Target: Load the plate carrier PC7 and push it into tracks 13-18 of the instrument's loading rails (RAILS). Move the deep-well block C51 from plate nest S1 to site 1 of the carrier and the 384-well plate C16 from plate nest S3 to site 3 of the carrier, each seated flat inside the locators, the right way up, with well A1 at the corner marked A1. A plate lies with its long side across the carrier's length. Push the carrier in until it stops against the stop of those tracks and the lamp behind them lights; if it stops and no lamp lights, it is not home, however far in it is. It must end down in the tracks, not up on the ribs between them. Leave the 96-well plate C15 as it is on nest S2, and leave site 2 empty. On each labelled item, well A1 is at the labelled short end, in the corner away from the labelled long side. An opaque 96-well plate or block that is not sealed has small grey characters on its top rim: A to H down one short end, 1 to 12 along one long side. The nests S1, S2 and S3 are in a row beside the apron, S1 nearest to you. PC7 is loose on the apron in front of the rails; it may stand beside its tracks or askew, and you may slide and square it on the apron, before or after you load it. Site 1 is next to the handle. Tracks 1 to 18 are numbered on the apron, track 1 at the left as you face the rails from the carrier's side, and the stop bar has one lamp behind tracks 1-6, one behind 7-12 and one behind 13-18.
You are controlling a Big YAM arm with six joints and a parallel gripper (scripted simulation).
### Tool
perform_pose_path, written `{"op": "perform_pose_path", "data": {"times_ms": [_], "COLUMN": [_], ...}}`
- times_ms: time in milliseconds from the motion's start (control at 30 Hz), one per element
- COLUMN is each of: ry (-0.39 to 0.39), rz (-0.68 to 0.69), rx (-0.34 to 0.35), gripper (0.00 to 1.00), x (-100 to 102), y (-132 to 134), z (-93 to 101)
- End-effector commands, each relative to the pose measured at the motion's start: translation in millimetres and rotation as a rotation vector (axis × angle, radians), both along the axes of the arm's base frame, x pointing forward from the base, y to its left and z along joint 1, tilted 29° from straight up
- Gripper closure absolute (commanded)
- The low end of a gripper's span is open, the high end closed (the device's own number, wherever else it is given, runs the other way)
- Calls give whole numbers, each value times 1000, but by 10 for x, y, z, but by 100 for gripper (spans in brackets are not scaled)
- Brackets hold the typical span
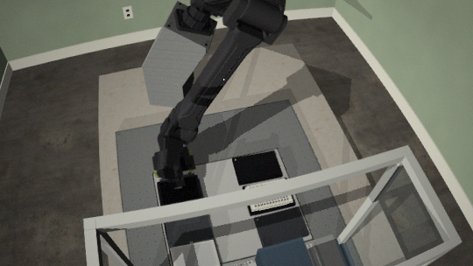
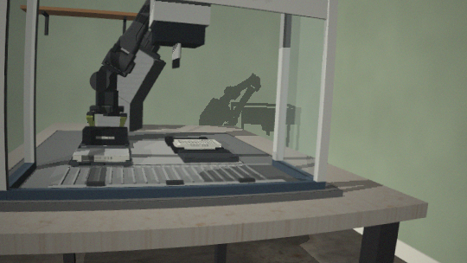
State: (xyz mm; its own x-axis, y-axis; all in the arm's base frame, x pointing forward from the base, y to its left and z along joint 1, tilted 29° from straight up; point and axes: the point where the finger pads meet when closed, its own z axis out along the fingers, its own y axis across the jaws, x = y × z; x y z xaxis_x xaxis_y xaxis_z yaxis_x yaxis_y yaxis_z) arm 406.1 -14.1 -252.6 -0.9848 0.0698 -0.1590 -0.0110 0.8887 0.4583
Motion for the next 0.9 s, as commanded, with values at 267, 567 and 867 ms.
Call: {"op": "perform_pose_path", "data": {"times_ms": [267, 567, 867], "ry": [-80, -82, -86], "rz": [27, 28, 28], "rx": [-22, -22, -23], "gripper": [20, 20, 20], "x": [393, 433, 471], "y": [-33, -38, -44], "z": [186, 195, 204]}}
